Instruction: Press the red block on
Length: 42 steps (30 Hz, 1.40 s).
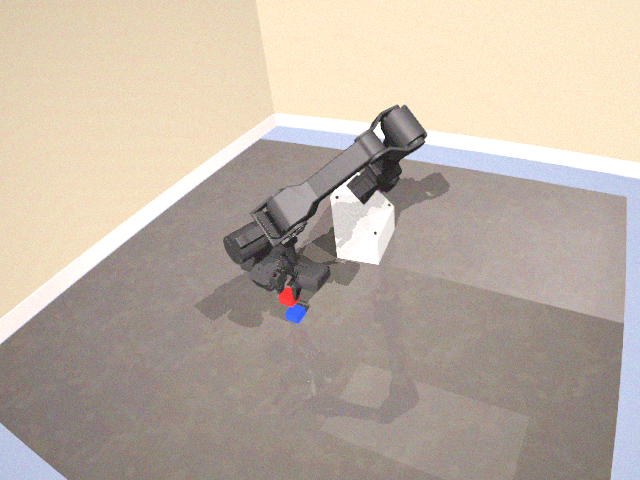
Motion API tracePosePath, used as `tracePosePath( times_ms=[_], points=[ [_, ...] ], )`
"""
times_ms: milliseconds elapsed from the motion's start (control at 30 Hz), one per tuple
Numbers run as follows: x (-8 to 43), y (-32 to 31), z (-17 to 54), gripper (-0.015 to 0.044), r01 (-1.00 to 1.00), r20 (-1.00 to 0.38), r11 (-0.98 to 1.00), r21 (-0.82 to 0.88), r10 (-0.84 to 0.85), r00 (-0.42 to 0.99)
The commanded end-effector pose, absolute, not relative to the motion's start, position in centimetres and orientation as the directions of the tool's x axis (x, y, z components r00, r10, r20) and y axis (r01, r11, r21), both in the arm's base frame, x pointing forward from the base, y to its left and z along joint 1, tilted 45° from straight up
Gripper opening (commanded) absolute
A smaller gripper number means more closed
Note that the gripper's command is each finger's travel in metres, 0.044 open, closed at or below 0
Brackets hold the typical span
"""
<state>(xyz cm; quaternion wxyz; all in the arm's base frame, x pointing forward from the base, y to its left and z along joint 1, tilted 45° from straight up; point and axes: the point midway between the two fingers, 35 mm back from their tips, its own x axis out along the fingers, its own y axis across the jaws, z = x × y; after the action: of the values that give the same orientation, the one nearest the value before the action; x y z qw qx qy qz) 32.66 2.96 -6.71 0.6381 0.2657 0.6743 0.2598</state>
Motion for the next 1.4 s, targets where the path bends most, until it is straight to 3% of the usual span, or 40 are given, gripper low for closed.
tracePosePath(
  times_ms=[0, 1367],
  points=[
    [32.0, 4.2, -7.8, 0.0000, 0.033, -0.716, 0.719, 0.695, 0.695, -0.062],
    [32.0, 5.6, -9.0, 0.0000, 0.033, -0.715, 0.718, 0.695, 0.696, -0.062]
  ],
)
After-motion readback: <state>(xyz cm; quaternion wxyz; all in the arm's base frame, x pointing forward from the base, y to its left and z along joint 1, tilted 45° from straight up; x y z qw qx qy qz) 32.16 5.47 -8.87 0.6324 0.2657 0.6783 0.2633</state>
